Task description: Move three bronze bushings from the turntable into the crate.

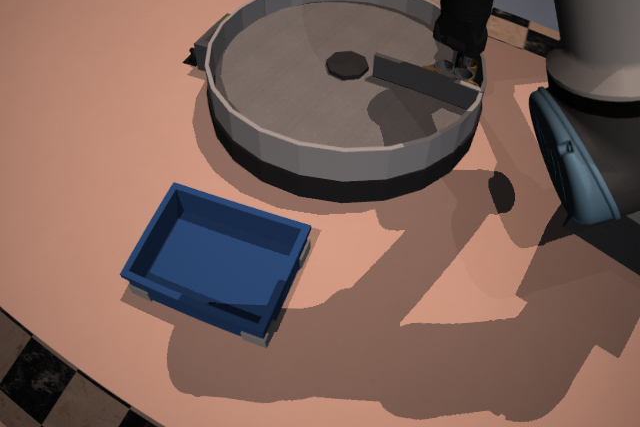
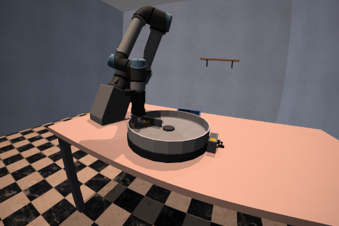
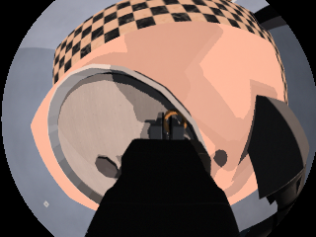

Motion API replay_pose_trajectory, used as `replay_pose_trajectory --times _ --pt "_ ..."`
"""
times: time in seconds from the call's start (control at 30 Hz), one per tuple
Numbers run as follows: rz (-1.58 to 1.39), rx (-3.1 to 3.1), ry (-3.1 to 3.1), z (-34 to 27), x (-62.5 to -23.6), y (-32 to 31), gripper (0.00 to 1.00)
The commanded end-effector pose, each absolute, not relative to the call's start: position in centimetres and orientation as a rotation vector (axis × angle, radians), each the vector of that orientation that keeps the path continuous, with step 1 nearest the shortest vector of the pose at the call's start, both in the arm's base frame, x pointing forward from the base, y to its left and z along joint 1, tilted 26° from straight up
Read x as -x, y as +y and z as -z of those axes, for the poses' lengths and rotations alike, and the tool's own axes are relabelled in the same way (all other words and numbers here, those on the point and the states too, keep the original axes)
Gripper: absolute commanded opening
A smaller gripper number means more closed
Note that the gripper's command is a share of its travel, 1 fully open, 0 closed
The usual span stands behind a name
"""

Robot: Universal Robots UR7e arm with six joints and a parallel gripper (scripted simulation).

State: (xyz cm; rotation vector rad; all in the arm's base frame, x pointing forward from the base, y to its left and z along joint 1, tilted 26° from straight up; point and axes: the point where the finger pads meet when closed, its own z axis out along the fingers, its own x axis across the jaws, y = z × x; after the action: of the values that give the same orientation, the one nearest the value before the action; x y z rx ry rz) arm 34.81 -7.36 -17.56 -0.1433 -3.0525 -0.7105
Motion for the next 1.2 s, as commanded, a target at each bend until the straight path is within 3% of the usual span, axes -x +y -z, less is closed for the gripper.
replay_pose_trajectory --times 0.0,1.17 --pt "0.709 0.144 -3.054 17.54 -34.84 -7.41 0.0" --pt "0.709 0.144 -3.053 17.14 -35.13 -7.63 0.0"
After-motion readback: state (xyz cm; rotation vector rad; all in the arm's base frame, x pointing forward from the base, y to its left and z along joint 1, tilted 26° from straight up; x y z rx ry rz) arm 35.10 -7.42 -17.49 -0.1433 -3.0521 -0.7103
